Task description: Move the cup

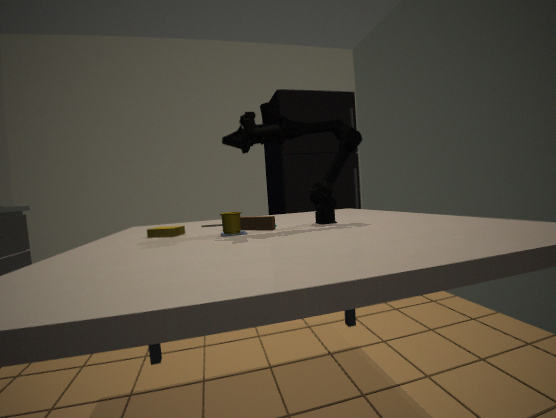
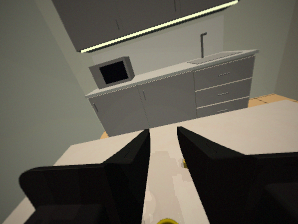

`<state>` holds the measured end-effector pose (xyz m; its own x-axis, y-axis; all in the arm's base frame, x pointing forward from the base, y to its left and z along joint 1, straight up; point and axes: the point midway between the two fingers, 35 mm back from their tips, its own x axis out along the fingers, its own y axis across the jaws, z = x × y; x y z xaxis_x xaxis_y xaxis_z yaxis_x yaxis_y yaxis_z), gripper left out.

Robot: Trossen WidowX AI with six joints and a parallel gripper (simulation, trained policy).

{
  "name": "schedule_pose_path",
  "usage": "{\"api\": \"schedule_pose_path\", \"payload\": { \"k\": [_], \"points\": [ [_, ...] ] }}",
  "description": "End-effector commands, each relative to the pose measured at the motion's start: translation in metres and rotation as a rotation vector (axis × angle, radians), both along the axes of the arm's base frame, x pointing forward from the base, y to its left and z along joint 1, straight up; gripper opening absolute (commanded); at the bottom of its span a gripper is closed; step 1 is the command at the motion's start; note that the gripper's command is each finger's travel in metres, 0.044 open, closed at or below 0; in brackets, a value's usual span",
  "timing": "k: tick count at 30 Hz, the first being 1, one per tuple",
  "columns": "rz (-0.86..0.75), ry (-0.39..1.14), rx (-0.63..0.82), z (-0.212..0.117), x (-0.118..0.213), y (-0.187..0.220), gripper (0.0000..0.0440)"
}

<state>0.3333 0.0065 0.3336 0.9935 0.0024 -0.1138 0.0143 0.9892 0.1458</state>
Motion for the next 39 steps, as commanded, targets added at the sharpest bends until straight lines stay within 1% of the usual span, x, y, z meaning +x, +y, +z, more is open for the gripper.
{"api": "schedule_pose_path", "payload": {
  "k": [1, 20, 39],
  "points": [
    [0.007, 0.029, 0.040, 0.005, 0.005, 0.003, 0.0133],
    [-0.007, 0.237, 0.244, 0.005, 0.026, 0.015, 0.0142],
    [-0.083, 0.470, 0.469, -0.003, 0.038, 0.030, 0.0162]
  ]
}}
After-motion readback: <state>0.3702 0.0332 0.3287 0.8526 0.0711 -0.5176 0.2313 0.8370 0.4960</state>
